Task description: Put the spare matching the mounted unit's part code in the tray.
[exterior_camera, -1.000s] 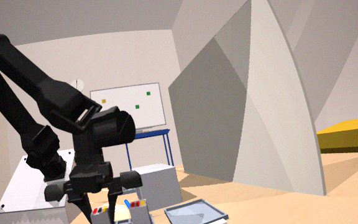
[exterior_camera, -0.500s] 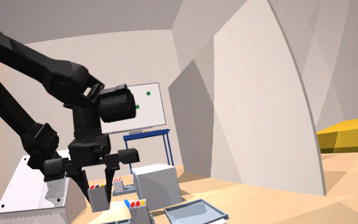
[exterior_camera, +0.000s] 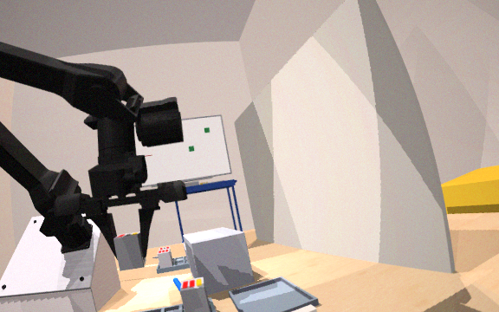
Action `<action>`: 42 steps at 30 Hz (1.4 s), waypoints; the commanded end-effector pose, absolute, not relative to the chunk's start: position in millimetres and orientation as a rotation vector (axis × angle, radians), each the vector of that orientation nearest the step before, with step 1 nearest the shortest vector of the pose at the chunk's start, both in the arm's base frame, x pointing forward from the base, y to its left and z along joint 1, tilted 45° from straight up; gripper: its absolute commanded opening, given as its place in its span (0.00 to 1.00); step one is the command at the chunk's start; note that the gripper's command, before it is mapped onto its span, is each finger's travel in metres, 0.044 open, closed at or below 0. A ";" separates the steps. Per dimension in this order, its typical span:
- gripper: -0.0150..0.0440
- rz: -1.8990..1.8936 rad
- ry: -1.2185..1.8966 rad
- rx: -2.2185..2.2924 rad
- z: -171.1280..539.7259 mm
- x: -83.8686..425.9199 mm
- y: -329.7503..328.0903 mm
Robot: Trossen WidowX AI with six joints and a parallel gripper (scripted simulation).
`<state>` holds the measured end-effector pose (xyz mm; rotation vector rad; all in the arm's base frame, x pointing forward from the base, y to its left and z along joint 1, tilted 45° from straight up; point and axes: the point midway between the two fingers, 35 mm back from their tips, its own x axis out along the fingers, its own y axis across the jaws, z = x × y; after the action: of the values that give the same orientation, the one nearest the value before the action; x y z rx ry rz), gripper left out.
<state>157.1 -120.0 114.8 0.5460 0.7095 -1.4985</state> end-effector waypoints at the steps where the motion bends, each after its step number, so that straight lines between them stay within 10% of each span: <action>1: 0.25 -1.491 0.710 0.554 124.8 161.7 -110.0; 42: 0.25 -1.493 0.696 0.551 177.4 285.7 -79.5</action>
<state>271.5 -77.6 177.4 0.5544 0.7020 -1.4965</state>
